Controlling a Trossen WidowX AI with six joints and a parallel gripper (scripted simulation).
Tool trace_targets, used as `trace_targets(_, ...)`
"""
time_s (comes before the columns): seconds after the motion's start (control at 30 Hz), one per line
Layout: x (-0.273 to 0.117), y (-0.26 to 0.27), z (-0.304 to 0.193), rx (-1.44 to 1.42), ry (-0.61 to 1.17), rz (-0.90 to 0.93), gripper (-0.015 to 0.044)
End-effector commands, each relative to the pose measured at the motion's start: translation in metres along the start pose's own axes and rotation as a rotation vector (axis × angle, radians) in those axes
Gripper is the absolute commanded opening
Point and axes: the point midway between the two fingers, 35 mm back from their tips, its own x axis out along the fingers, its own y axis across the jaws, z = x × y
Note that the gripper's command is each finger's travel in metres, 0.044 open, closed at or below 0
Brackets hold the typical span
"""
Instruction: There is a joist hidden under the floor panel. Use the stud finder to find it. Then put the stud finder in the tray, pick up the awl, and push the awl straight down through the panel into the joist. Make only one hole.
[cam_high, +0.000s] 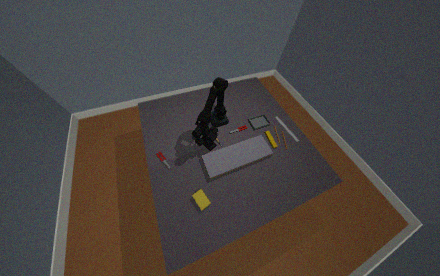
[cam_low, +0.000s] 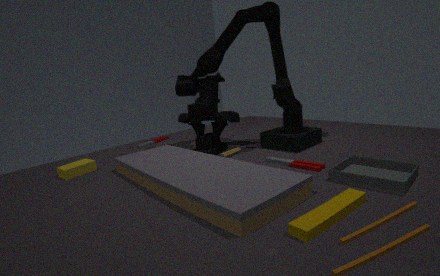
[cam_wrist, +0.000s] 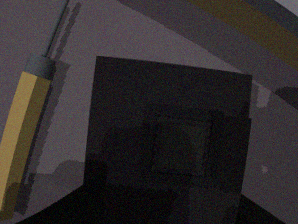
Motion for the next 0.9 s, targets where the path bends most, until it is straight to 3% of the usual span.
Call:
trace_targets(0.0,0.001,0.000,0.000,0.003,-0.003,0.002,0.0162)
trace_targets(0.2,-0.017,-0.004,0.006,0.003,-0.004,0.001,0.0004)
trace_targets(0.63,-0.093,-0.001,0.027,0.003,-0.004,0.001,0.0000)
trace_targets(0.87,-0.098,-0.004,0.031,0.013,-0.002,-0.001,0.0000)
